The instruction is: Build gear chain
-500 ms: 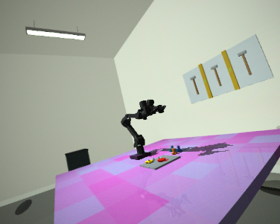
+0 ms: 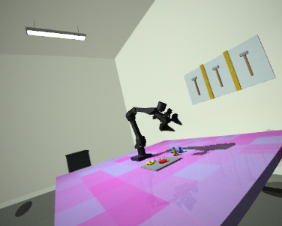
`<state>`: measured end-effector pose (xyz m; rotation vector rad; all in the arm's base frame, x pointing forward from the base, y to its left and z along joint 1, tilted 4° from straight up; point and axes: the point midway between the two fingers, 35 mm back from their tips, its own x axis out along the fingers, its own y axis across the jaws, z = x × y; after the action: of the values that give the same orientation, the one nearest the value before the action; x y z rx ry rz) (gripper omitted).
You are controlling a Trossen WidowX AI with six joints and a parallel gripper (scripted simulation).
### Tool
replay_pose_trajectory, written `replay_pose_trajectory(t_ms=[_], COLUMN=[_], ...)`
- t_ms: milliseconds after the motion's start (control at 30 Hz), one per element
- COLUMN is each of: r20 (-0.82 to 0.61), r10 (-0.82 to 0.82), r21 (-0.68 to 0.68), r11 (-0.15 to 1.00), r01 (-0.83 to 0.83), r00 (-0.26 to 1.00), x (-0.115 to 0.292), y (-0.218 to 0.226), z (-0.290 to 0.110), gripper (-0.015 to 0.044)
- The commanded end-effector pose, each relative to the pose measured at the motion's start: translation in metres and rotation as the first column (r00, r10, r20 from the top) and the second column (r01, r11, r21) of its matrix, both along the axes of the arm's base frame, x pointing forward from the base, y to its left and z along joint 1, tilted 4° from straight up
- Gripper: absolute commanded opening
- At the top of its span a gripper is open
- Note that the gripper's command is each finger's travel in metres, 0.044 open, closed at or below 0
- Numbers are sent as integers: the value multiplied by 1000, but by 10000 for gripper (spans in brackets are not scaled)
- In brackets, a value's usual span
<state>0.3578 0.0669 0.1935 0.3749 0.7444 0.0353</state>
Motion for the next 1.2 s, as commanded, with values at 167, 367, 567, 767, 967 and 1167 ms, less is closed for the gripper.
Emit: replay_pose_trajectory(t_ms=[167, 367, 567, 767, 967, 1167], r20=[-740, -748, -748, -748, -748, -748], r10=[-190, -196, -196, -196, -196, -196], r21=[-82, -89, -89, -89, -89, -89], r11=[978, 976, 976, 976, 976, 976], r01=[194, 197, 197, 197, 197, 197], r00=[646, 634, 634, 634, 634, 634], x=[-56, -52, -52, -52, -52, -52], y=[58, 64, 63, 64, 65, 65], z=[-101, -101, -106, -117, -125, -135], gripper=[440, 440, 440, 440, 440, 440])
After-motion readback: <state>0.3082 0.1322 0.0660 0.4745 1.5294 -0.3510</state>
